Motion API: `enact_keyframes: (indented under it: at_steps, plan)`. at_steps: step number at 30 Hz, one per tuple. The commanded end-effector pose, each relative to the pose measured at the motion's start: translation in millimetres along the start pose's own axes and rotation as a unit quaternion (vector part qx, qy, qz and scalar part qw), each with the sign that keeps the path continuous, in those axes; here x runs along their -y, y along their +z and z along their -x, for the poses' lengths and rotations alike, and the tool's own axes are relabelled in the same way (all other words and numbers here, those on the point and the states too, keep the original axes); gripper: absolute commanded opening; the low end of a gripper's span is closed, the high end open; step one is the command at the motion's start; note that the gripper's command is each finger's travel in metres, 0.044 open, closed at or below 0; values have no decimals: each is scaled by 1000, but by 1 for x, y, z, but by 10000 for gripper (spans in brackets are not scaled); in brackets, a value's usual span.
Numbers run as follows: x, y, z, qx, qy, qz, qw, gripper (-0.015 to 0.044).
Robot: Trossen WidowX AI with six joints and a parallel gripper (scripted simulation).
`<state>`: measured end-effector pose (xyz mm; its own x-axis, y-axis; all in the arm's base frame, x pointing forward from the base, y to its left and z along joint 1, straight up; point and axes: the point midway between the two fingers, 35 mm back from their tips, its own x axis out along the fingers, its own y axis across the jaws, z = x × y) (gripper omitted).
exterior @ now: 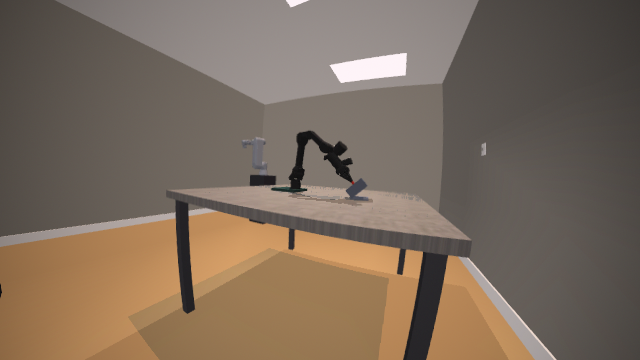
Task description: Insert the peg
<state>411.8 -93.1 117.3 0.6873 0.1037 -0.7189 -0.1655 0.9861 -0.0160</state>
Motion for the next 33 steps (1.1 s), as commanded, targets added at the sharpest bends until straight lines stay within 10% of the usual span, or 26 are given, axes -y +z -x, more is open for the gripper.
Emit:
enact_keyframes:
  at_steps: [1,33]
  plan:
    - [0,0,4,-1,0,0,1000,440]
    - [5,3,60,-4,-3,-2,1000,440]
